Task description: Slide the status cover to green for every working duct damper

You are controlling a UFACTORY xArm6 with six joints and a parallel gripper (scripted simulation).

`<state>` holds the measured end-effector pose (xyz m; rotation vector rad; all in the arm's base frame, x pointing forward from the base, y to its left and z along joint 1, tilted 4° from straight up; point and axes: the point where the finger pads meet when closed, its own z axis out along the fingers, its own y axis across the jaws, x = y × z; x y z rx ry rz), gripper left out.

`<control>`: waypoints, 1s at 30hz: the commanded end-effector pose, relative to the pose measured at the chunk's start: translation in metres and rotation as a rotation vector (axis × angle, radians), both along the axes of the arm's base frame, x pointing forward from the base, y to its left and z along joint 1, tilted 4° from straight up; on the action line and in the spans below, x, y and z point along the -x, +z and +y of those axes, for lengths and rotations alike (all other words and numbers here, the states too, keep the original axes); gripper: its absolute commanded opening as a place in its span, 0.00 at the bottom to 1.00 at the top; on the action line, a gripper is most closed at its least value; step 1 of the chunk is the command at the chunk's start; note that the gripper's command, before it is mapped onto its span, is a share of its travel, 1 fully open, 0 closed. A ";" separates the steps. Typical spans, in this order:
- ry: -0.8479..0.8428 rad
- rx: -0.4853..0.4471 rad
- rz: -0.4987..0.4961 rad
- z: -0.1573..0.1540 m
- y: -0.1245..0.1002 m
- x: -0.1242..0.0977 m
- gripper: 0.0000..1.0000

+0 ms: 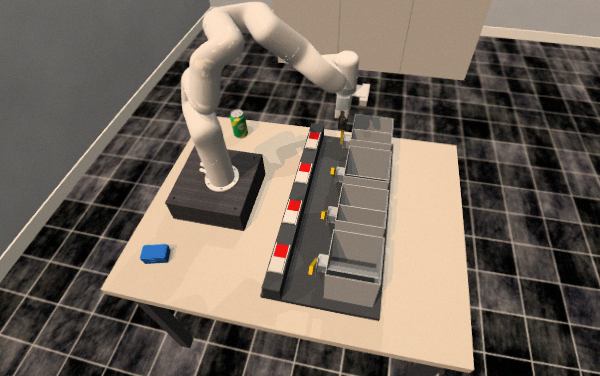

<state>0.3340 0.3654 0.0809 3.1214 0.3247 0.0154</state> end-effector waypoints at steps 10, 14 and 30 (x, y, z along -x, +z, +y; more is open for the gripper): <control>0.000 -0.004 -0.003 0.001 -0.003 -0.001 0.39; 0.000 -0.004 -0.003 0.001 -0.003 -0.001 0.39; 0.000 -0.004 -0.003 0.001 -0.003 -0.001 0.19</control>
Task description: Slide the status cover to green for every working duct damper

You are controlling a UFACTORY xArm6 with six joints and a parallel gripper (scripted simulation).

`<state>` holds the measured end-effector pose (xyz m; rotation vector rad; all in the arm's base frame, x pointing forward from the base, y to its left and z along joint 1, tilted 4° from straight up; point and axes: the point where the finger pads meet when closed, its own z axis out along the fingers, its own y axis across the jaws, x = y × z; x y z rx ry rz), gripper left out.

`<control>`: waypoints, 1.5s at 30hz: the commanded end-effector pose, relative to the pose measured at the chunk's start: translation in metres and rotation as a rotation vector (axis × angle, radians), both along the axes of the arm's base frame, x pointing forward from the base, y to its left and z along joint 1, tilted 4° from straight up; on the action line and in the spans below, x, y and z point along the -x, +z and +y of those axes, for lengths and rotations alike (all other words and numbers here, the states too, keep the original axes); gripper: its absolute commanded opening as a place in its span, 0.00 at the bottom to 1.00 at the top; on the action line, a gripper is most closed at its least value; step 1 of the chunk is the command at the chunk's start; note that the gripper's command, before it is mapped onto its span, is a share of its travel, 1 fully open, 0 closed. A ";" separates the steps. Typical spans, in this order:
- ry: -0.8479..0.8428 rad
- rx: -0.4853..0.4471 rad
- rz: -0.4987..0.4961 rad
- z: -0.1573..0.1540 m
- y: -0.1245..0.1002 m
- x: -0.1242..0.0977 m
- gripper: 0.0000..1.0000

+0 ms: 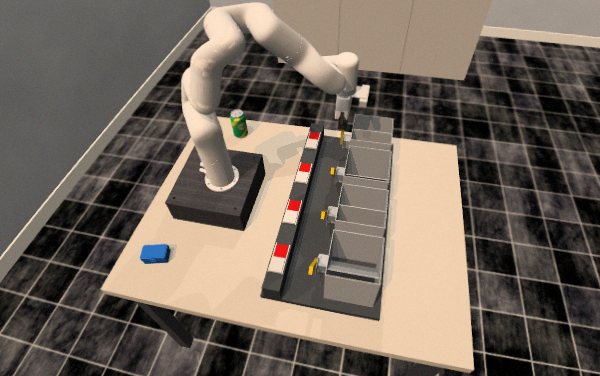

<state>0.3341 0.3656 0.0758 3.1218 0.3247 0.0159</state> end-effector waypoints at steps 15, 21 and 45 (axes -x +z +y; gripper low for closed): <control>0.000 -0.003 -0.003 0.001 0.002 -0.001 0.19; 0.000 -0.003 -0.003 0.001 0.002 -0.001 0.19; 0.000 -0.017 0.000 0.000 0.002 -0.001 0.19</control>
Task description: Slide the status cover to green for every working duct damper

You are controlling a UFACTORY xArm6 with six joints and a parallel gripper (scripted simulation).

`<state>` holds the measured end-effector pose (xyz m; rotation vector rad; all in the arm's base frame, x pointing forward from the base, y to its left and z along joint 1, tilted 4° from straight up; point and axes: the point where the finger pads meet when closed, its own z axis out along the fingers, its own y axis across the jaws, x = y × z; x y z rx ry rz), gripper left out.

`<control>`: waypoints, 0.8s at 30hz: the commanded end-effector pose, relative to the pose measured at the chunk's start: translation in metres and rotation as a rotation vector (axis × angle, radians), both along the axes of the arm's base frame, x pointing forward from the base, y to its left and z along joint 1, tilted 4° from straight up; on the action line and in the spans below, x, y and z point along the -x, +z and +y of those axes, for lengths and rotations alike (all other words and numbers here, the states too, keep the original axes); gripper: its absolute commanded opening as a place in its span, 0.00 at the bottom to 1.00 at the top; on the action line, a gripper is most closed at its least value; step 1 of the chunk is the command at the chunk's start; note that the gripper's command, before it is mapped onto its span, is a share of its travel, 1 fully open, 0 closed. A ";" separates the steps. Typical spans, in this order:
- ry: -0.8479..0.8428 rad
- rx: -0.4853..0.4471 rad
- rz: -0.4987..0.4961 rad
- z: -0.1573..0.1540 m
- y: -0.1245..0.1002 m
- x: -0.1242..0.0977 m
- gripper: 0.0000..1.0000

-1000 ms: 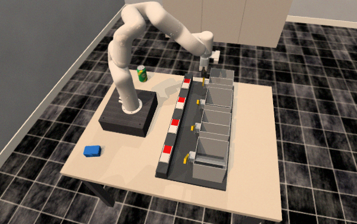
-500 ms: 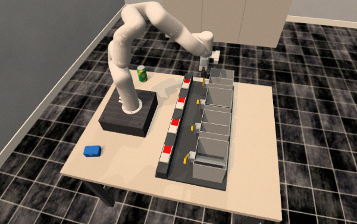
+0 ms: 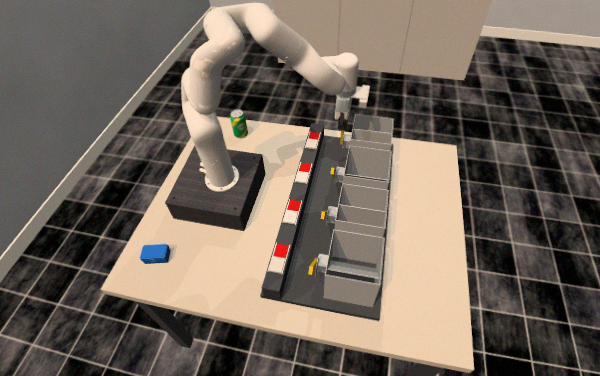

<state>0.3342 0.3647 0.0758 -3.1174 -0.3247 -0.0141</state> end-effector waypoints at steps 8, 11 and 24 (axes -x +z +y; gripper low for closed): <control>0.000 -0.034 0.003 -0.002 0.002 -0.002 0.19; 0.001 -0.048 0.006 -0.003 0.002 -0.002 0.19; 0.001 -0.114 0.020 -0.010 0.001 -0.003 0.19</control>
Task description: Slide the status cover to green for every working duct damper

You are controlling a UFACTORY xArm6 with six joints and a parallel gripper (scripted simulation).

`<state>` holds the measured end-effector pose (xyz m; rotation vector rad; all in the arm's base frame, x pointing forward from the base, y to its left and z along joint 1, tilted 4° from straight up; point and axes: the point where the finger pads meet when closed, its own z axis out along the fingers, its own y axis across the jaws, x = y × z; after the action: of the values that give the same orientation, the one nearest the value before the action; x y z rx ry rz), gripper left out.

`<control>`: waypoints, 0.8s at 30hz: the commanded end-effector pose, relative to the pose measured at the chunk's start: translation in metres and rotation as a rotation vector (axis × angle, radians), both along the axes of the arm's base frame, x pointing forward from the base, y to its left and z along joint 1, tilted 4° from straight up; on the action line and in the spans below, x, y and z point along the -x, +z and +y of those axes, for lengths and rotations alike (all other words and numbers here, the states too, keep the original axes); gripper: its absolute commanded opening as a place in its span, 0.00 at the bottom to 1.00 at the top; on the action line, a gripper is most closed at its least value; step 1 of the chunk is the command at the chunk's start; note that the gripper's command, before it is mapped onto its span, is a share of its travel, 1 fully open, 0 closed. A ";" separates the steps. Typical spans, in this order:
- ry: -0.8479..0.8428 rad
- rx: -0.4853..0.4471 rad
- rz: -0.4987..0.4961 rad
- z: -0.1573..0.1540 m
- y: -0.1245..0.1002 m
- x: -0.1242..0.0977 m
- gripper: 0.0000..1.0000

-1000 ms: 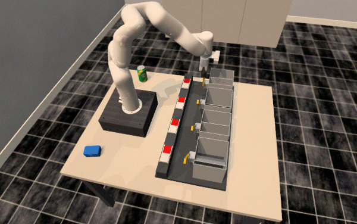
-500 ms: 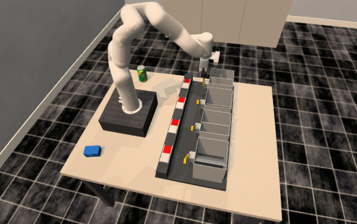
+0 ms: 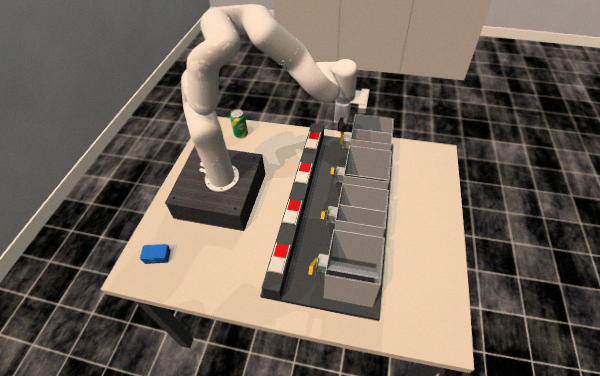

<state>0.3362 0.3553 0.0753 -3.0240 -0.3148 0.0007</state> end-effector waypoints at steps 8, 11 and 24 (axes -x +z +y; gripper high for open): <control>0.001 -0.063 0.010 -0.005 0.001 -0.002 0.19; 0.002 -0.085 0.014 -0.007 0.001 -0.003 0.19; 0.003 -0.175 0.033 -0.016 -0.002 -0.005 0.19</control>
<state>0.3395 0.3399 0.0724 -2.8666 -0.2985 0.0243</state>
